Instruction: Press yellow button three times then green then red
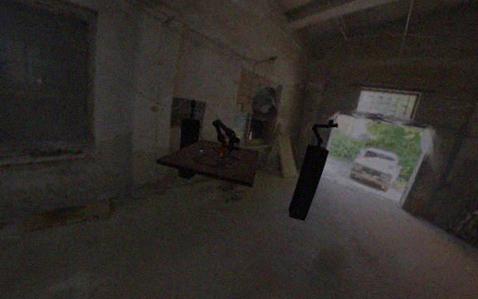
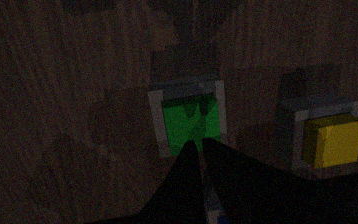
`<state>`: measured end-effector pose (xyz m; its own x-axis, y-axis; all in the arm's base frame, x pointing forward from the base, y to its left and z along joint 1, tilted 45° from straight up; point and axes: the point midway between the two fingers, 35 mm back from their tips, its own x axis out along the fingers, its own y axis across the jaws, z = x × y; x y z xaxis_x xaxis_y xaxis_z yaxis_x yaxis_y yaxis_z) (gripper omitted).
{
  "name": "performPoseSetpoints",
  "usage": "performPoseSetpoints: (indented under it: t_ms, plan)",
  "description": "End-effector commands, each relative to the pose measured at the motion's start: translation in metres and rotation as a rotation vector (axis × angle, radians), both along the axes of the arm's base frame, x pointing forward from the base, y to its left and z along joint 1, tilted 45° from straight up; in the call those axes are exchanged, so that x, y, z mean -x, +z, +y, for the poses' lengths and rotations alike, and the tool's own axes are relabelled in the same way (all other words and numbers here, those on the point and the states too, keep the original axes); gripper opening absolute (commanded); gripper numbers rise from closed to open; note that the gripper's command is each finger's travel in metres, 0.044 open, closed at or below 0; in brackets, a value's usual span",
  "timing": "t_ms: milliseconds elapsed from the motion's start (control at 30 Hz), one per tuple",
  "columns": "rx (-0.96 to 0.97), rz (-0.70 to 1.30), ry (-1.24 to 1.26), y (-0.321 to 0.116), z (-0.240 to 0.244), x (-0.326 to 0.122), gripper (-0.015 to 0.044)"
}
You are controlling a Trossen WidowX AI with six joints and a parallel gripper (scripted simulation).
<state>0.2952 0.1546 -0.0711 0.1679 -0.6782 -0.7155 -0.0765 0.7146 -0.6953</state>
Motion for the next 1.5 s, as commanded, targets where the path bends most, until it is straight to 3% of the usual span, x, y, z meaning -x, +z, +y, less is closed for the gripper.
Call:
performPoseSetpoints:
  t_ms: [0,200,433,700,967,1200,1467]
  plan:
    - [-0.013,-0.011,-0.007,0.007,0.006,-0.001,0.002]
    - [-0.015,-0.01,-0.006,0.049,0.046,0.009,0.002]
    - [-0.018,-0.008,-0.006,0.06,0.041,0.007,0.002]
    - [-0.036,0.001,0.001,0.156,-0.039,0.002,0.002]
    - [-0.029,0.0,0.002,0.225,-0.128,0.038,0.002]
    - [-0.002,-0.003,-0.005,0.257,-0.193,0.094,0.002]
    - [0.001,-0.003,-0.007,0.258,-0.2,0.1,0.002]
